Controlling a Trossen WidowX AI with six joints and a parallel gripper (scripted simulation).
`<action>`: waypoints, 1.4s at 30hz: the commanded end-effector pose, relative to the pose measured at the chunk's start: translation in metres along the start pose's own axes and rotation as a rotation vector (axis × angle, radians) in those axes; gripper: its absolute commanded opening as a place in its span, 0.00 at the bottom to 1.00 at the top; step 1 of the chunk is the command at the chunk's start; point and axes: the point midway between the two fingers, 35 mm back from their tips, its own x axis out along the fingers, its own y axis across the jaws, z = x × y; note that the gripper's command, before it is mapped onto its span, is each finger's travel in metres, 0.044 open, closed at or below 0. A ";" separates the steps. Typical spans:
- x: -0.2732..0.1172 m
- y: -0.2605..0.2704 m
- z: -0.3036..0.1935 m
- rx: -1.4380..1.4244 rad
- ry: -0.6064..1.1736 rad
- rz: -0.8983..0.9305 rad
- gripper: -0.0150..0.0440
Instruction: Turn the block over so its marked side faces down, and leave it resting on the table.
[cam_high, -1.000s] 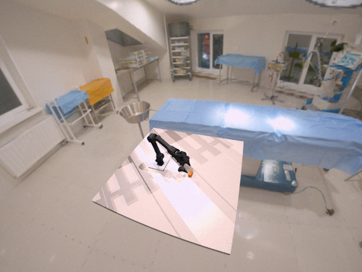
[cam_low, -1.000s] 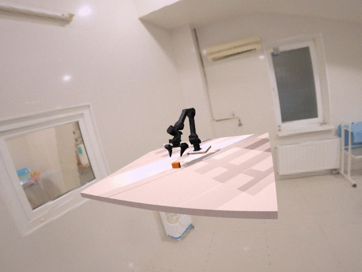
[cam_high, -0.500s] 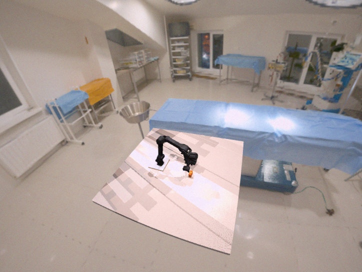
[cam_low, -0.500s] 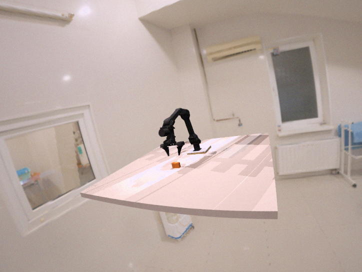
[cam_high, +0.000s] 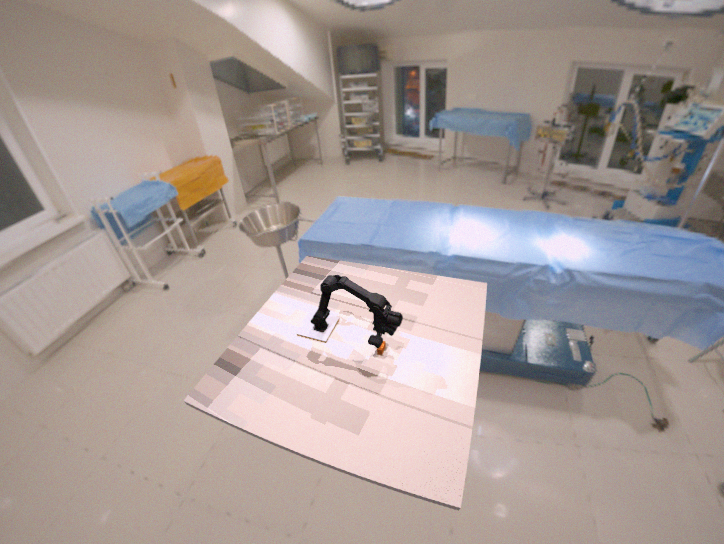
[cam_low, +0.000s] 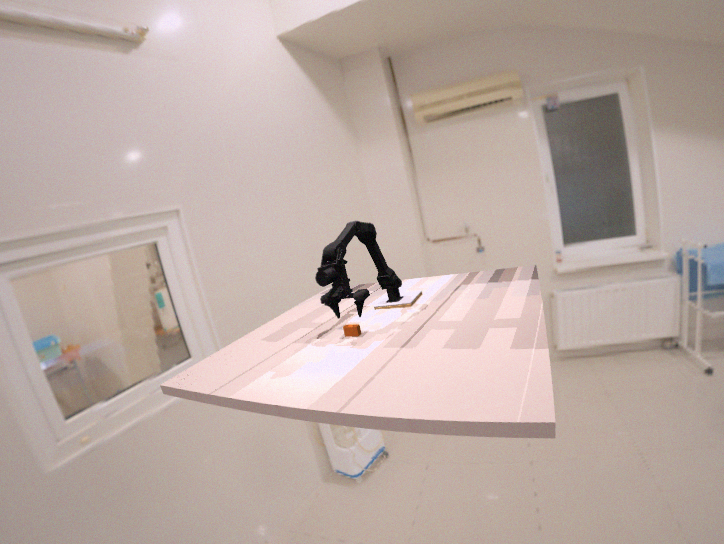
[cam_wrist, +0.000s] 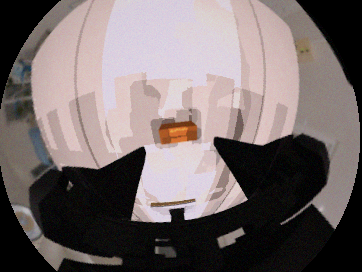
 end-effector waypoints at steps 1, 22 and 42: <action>0.007 -0.001 0.000 0.001 -0.005 -0.005 1.00; 0.044 -0.001 0.001 0.001 -0.005 -0.005 1.00; 0.050 -0.001 0.000 0.001 -0.005 -0.005 0.66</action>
